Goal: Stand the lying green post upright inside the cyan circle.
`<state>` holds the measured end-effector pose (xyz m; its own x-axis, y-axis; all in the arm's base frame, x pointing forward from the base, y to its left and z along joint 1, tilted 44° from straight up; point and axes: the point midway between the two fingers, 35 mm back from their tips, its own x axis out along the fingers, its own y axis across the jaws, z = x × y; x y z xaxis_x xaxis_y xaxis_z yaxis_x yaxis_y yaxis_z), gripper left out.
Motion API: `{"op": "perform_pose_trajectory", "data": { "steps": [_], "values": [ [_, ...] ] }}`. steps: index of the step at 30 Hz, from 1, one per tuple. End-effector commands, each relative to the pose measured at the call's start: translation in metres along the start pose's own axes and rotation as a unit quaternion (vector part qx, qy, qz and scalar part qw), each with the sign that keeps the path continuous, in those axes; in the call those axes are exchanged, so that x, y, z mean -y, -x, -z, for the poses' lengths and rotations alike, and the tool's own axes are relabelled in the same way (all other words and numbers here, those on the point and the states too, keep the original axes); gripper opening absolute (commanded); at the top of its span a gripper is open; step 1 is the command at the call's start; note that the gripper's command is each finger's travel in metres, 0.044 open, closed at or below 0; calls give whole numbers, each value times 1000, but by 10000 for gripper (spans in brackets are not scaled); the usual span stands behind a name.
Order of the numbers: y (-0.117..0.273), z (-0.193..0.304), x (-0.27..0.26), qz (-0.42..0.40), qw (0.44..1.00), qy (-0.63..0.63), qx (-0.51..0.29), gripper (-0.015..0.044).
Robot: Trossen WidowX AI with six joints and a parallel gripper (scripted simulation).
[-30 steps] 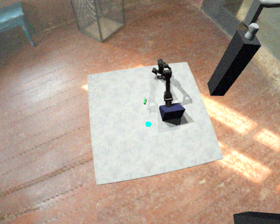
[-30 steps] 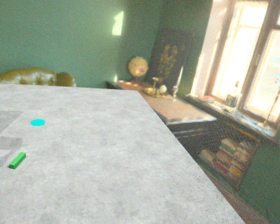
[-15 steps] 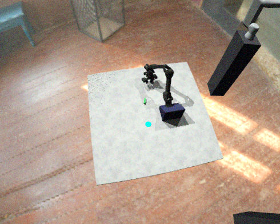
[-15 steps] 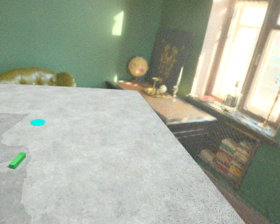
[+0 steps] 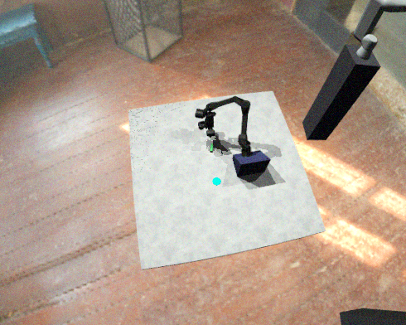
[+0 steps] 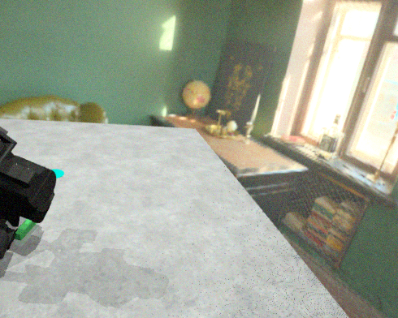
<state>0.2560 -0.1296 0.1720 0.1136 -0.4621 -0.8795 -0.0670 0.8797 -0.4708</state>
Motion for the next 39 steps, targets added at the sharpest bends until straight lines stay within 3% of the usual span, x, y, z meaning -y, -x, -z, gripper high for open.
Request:
{"op": "perform_pose_trajectory", "data": {
  "steps": [1,5,10,15,26,34,39],
  "values": [
    [4,-3,-40,12,985,170,-27,232],
    [14,-3,-75,35,942,332,-42,232],
    [29,1,-112,78,849,519,-61,232],
    [38,5,-132,109,776,617,-71,232],
    [36,4,-132,109,774,620,-71,232],
    [-67,0,-105,110,774,620,-71,232],
    [-75,2,-101,112,774,619,-72,232]
  ]
}}
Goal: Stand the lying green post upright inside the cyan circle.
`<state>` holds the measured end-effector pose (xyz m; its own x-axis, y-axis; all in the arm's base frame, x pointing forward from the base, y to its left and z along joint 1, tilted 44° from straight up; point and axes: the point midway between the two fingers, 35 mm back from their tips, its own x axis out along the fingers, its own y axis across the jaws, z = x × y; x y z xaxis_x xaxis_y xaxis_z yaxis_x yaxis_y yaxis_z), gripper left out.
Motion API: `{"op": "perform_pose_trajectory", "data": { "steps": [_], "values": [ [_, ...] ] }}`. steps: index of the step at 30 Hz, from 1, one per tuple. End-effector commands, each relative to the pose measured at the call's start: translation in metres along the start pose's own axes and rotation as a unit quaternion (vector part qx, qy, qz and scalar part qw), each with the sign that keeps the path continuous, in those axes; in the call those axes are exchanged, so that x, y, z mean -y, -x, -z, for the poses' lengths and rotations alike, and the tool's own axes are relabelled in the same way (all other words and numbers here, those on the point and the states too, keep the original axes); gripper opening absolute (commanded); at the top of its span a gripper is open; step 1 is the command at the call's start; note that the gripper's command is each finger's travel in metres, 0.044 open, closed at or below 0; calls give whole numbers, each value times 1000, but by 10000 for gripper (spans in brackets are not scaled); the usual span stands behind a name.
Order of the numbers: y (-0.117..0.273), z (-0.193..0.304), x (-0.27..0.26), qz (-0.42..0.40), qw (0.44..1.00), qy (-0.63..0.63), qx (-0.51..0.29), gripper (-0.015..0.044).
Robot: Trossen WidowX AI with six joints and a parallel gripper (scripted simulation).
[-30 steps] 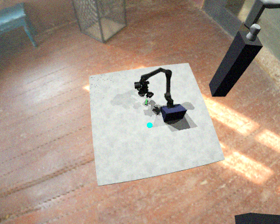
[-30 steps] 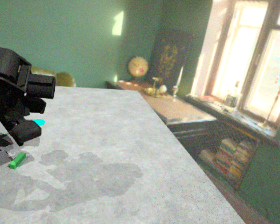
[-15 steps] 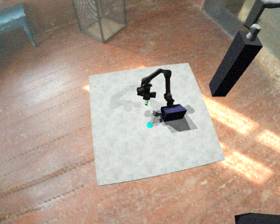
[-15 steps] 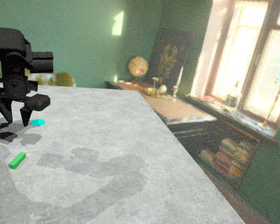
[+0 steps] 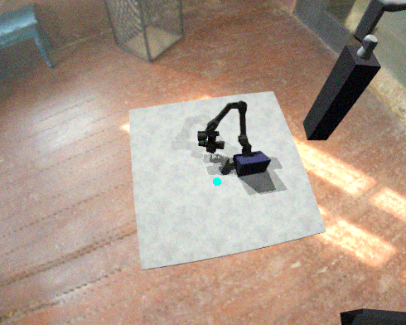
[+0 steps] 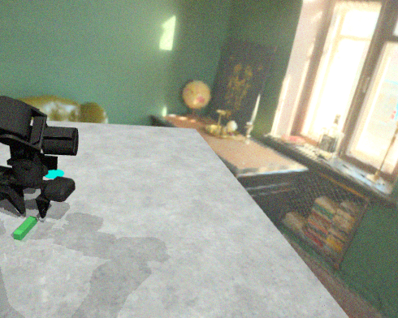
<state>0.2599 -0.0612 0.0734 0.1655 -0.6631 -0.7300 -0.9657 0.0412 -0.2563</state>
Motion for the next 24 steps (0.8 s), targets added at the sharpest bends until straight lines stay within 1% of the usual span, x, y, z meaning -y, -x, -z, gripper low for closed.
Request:
{"op": "perform_pose_trajectory", "data": {
  "steps": [1,4,12,17,24],
  "values": [
    [-20,2,-7,-4,1000,9,-7,232],
    [-20,2,-7,-4,1000,9,-7,232],
    [-20,2,-7,-4,1000,9,-7,22],
    [-18,2,-7,-5,1000,9,-7,22],
    [2,-2,-3,-6,1000,9,-2,22]
  ]
}}
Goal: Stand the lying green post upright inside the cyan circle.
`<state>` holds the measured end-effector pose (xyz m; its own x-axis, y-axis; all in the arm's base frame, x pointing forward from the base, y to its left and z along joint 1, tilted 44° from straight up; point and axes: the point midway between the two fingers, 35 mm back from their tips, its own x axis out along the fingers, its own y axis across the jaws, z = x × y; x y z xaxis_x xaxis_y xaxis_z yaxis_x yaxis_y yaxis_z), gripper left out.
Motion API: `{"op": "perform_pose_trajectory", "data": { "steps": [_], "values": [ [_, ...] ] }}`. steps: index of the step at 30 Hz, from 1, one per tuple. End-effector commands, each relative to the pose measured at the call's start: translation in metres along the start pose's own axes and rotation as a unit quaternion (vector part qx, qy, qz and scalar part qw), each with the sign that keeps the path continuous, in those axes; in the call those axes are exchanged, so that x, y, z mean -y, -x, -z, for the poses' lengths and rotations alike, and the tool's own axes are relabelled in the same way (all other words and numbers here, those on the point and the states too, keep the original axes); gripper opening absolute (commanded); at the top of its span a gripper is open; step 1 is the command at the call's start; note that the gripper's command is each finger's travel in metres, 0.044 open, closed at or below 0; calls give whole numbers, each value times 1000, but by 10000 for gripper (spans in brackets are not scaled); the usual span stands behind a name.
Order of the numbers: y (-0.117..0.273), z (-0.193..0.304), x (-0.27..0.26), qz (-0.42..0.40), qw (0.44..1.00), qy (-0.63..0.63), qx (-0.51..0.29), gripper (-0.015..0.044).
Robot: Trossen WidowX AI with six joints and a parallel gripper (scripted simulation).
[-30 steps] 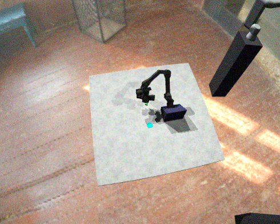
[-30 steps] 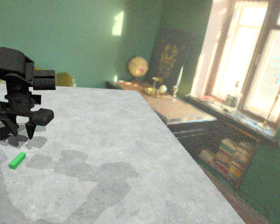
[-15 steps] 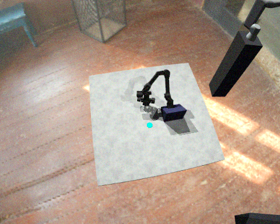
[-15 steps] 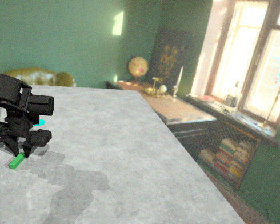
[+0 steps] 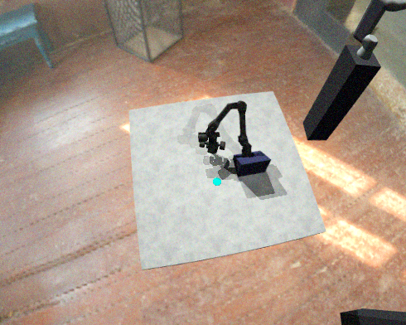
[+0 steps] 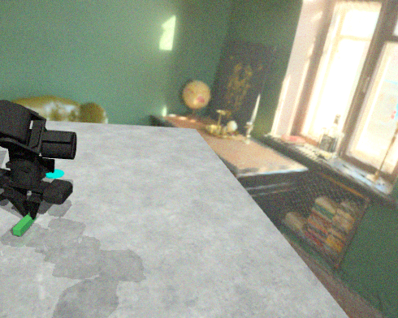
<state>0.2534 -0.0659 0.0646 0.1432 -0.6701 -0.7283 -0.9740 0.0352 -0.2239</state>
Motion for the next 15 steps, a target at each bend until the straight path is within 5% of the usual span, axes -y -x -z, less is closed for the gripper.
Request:
{"op": "perform_pose_trajectory", "data": {
  "steps": [1,15],
  "values": [
    [14,-1,5,5,1000,-5,3,22],
    [57,-4,6,3,1000,-4,6,22]
  ]
}}
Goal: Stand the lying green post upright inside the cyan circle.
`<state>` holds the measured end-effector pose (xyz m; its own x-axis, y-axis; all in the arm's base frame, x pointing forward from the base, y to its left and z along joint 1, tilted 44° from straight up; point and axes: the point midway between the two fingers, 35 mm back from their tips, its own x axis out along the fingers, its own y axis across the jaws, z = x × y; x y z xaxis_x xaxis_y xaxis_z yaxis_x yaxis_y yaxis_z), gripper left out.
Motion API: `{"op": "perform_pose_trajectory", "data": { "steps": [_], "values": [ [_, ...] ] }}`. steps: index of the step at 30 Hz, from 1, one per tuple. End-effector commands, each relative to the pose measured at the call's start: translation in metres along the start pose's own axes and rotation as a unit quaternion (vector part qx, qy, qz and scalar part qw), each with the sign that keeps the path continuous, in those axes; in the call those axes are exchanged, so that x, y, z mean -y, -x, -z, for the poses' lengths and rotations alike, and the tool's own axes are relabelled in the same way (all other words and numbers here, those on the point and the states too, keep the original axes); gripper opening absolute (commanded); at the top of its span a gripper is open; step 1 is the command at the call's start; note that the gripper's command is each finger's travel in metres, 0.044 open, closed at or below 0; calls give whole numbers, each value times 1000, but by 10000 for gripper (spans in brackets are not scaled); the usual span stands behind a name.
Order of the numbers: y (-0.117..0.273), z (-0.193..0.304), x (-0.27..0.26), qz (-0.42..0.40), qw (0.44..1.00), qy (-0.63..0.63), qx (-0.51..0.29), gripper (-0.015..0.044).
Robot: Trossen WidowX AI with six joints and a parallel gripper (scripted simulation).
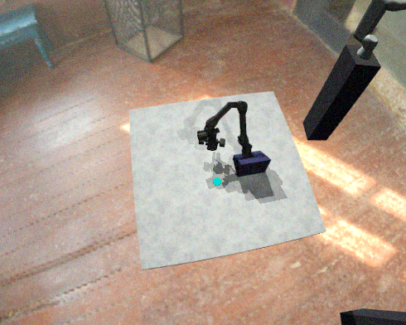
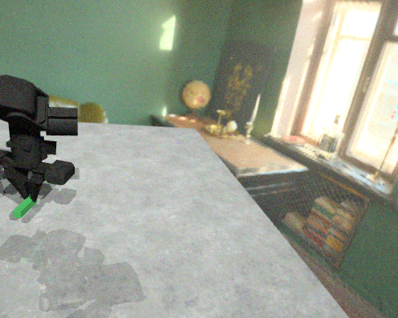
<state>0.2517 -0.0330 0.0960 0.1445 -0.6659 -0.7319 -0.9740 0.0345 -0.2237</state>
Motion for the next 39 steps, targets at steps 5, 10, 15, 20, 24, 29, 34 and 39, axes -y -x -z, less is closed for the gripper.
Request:
{"op": "perform_pose_trajectory", "data": {
  "steps": [5,10,15,20,24,29,34,39],
  "values": [
    [28,1,1,3,1000,-5,2,22],
    [44,2,-1,4,1000,-5,0,22],
    [59,5,-4,4,1000,-5,-2,22],
    [62,3,-4,4,1000,-5,-2,22],
    [64,-8,-2,4,1000,-6,1,22],
    [66,-23,0,4,1000,-7,5,22],
    [69,-38,1,4,1000,-8,8,22],
    [71,-53,1,3,1000,-9,11,22]
  ]
}}
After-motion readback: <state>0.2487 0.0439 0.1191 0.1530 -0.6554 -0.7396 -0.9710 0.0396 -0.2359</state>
